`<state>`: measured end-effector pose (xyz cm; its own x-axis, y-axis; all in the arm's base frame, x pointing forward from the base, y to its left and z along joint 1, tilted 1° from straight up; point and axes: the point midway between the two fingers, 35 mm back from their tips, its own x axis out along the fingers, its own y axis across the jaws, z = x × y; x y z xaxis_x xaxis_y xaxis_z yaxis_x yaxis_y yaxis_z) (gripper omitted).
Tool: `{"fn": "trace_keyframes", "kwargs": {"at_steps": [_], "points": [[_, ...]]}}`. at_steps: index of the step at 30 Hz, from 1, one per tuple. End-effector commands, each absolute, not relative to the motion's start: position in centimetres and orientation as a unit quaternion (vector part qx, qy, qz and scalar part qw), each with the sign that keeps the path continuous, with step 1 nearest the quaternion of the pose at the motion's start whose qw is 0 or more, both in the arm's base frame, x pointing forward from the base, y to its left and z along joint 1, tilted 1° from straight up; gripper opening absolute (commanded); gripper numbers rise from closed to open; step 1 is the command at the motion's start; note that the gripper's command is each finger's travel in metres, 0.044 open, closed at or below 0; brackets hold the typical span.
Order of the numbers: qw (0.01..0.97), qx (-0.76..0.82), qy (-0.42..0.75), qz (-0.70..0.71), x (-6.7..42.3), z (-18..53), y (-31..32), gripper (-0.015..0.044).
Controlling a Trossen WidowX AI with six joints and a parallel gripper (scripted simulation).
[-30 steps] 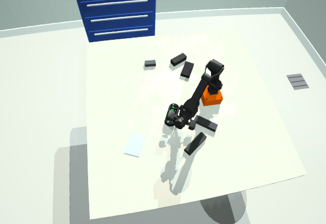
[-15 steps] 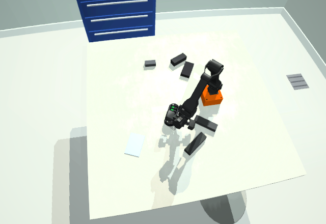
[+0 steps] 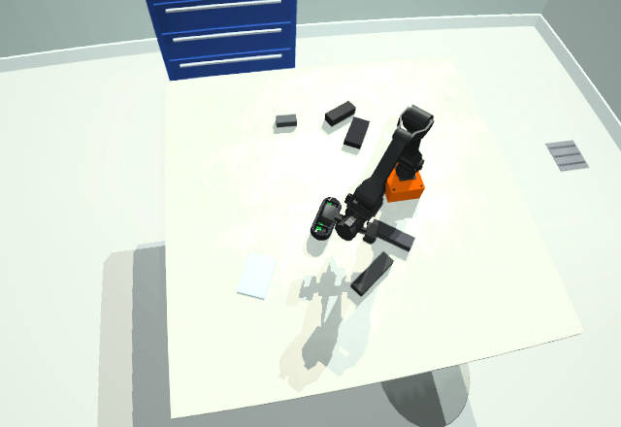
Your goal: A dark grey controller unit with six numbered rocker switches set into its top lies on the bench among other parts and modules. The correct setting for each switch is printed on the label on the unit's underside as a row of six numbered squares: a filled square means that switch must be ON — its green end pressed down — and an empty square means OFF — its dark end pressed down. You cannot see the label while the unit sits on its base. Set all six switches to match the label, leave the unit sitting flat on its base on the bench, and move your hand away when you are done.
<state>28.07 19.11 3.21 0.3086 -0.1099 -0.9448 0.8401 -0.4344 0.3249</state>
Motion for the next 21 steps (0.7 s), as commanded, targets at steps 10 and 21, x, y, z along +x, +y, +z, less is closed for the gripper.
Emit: {"fn": "trace_keyframes", "kwargs": {"at_steps": [10,21], "points": [[0.358,0.638,0.327,-0.598,29.8,6.3,11.7,0.0],[0.347,0.637,0.332,-0.602,29.9,6.2,11.0,0.0]]}}
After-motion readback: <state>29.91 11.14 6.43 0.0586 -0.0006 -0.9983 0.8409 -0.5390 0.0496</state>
